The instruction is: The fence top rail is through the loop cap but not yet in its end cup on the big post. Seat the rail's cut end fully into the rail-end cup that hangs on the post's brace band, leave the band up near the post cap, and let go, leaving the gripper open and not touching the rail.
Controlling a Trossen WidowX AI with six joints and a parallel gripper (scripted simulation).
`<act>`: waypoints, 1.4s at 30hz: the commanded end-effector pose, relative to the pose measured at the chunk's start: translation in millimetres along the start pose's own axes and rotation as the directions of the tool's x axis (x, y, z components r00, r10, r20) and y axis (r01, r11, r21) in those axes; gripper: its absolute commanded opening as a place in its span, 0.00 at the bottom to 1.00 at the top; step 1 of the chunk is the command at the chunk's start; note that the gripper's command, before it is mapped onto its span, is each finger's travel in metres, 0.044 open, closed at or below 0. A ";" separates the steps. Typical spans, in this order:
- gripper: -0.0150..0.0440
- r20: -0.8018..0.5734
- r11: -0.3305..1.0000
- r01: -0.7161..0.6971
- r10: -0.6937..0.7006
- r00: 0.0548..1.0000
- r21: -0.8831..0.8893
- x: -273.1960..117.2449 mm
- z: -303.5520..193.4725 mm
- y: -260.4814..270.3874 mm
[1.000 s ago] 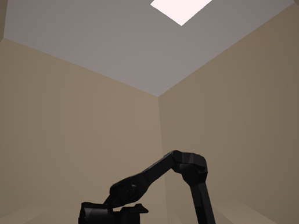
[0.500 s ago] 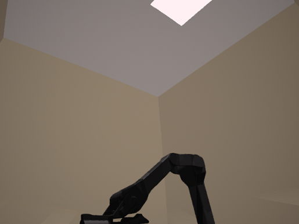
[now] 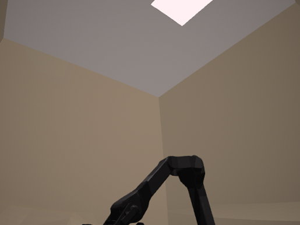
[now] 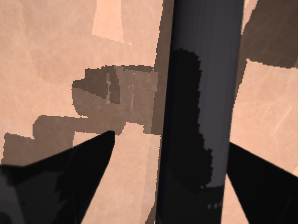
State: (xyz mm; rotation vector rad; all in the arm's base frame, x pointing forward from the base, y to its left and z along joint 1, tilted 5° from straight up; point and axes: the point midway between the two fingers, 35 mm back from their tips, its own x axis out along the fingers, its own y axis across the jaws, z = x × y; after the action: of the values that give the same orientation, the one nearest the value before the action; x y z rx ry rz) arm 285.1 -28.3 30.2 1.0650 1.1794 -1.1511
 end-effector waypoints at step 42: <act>0.25 0.279 0.999 0.001 -0.011 0.960 0.036 -73.9 10.1 -10.6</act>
State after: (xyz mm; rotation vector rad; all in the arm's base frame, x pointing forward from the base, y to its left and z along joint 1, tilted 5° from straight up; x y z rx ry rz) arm 273.8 -31.5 80.2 0.9250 1.0254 -1.2722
